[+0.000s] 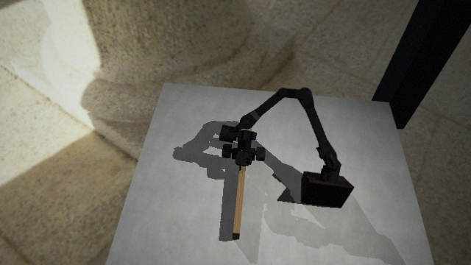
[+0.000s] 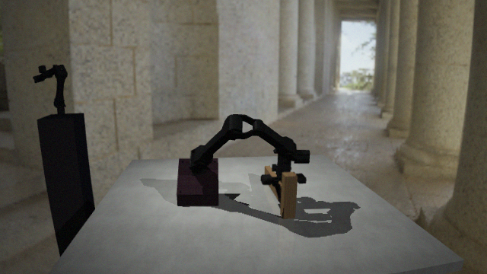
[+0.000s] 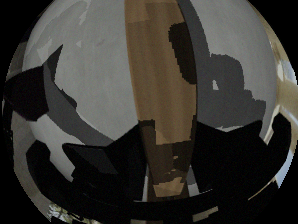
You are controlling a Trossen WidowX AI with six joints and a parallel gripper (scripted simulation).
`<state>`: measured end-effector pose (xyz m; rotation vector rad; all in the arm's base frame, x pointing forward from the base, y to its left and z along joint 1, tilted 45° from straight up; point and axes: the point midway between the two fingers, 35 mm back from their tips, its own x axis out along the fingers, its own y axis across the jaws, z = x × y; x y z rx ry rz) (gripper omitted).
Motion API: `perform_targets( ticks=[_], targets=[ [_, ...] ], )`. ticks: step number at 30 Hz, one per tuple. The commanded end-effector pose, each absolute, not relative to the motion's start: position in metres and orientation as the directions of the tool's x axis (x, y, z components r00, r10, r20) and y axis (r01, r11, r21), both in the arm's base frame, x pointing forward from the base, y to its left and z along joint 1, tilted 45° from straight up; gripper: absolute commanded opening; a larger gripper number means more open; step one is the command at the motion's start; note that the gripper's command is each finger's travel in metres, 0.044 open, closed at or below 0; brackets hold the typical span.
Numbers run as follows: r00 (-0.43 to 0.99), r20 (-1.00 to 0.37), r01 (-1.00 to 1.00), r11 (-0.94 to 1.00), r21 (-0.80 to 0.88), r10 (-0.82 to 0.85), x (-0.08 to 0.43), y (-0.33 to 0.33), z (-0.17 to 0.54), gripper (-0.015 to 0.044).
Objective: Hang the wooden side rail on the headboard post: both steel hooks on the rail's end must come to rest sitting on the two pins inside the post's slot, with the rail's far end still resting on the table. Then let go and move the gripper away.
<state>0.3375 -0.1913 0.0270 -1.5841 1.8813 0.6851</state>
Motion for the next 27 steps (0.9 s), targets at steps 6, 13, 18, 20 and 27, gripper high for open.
perform_targets(
  ticks=[6,13,18,20,27],
  targets=[
    [-0.12,-0.712,-0.987,0.159,0.013,-0.692,0.3386,-0.1918,0.0277,0.0],
    [-0.12,-0.712,-0.987,0.159,0.013,-0.692,0.3385,-0.1926,0.0269,0.0],
    [-0.12,-0.712,-0.987,0.159,0.013,-0.692,0.3384,-0.1932,0.0263,0.0],
    [-0.12,-0.712,-0.987,0.159,0.013,-0.692,0.3383,-0.1934,0.0261,0.0],
    [-0.12,-0.712,-0.987,0.159,0.013,-0.692,0.3382,-0.1942,0.0252,0.0]
  ],
)
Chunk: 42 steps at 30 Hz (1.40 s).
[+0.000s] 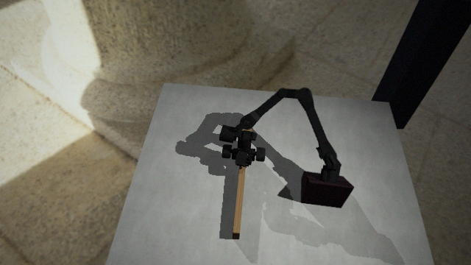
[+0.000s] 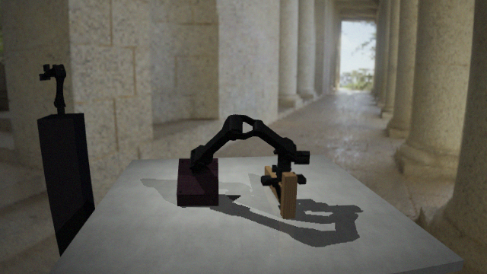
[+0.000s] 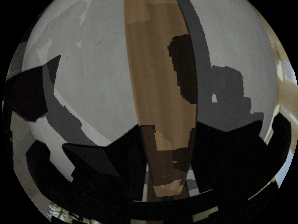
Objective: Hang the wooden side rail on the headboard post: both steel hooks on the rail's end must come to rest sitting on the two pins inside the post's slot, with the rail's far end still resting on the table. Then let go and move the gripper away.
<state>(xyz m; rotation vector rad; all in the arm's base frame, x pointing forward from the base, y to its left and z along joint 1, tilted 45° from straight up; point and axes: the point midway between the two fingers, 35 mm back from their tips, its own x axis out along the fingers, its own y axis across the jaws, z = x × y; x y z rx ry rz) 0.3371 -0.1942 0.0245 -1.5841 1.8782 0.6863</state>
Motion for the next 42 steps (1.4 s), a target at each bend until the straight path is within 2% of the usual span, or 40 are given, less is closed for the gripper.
perform_targets(
  ticks=[1,42],
  targets=[
    [-0.12,-0.712,-0.987,0.159,0.013,-0.692,0.3382,-0.1943,0.0251,0.0],
    [-0.12,-0.712,-0.987,0.159,0.013,-0.692,0.3373,-0.1991,0.0203,0.0]
  ],
)
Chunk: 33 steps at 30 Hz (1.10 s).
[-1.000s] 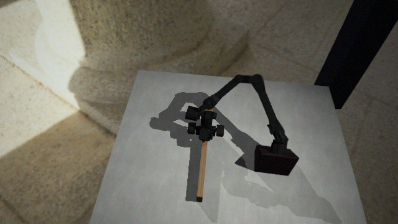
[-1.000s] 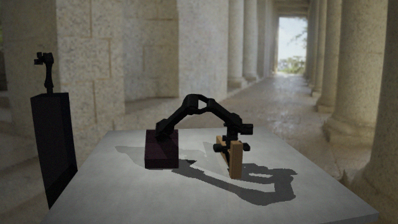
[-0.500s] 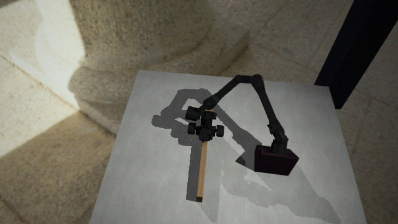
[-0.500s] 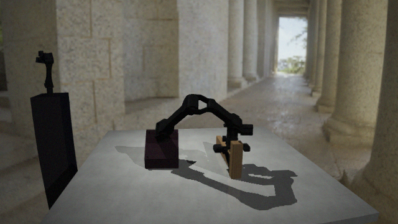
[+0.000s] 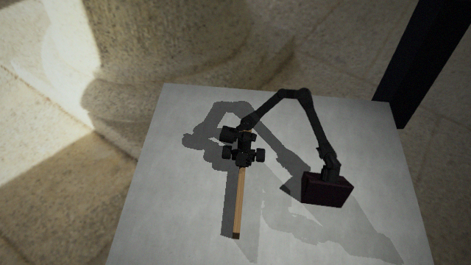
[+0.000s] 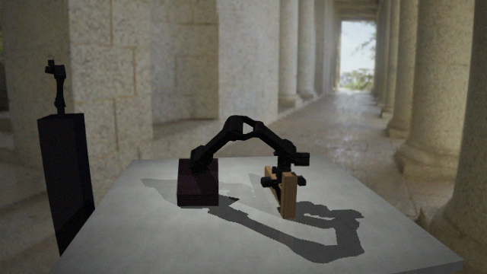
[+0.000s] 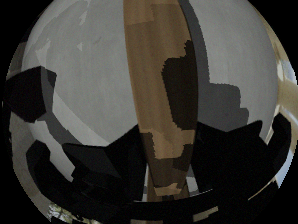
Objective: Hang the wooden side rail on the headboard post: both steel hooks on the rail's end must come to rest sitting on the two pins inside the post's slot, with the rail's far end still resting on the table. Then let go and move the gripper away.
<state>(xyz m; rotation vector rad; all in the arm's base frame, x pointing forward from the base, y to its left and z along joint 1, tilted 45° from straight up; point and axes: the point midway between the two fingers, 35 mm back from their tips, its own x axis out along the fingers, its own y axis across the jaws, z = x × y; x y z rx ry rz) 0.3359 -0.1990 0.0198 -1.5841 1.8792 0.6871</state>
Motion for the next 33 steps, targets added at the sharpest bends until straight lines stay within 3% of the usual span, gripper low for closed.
perform_targets(
  ticks=[1,12,28,33],
  targets=[
    [-0.12,-0.712,-0.987,0.159,0.013,-0.692,0.337,-0.199,0.02,0.0],
    [-0.12,-0.712,-0.987,0.159,0.013,-0.692,0.337,-0.2,0.019,0.0],
    [-0.122,-0.714,-0.987,0.158,0.016,-0.689,0.339,-0.189,0.029,0.042],
    [-0.12,-0.713,-0.987,0.159,0.013,-0.691,0.341,-0.171,0.047,0.044]
  ],
)
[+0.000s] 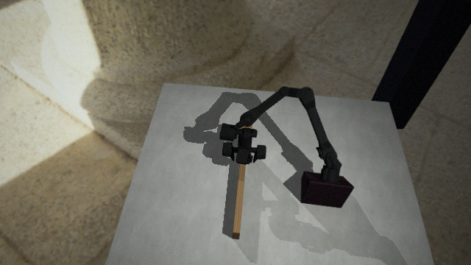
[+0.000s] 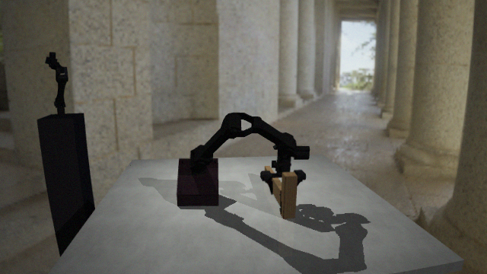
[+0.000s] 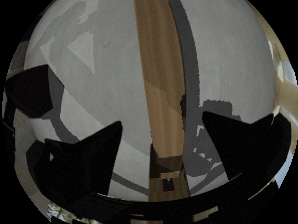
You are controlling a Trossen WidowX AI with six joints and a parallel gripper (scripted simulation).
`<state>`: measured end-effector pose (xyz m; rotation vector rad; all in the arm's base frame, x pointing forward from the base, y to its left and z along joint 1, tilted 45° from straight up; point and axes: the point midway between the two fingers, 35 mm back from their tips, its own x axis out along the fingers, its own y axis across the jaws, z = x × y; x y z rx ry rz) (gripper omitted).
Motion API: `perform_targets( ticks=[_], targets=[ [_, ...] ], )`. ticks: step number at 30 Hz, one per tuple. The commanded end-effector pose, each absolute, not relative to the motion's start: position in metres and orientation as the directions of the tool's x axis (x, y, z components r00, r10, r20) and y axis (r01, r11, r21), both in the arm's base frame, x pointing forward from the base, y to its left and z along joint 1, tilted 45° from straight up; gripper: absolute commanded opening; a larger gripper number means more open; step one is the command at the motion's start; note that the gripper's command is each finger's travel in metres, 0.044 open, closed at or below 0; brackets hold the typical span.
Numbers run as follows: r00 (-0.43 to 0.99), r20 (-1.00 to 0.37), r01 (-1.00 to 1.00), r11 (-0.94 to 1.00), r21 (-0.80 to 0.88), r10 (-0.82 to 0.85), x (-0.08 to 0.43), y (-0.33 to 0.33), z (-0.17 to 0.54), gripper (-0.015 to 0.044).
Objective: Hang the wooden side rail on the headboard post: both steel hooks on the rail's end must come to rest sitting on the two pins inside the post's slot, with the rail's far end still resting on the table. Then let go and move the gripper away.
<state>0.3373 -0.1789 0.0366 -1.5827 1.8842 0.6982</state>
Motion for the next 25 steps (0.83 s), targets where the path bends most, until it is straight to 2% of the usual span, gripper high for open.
perform_targets(
  ticks=[1,11,25],
  targets=[
    [-0.12,-0.713,-0.987,0.159,0.013,-0.691,0.341,-0.171,0.047,0.044],
    [-0.12,-0.714,-0.987,0.159,0.013,-0.69,0.344,-0.15,0.026,0.044],
    [-0.121,-0.713,-0.988,0.155,0.017,-0.69,0.344,-0.152,0.028,0.044]
  ],
)
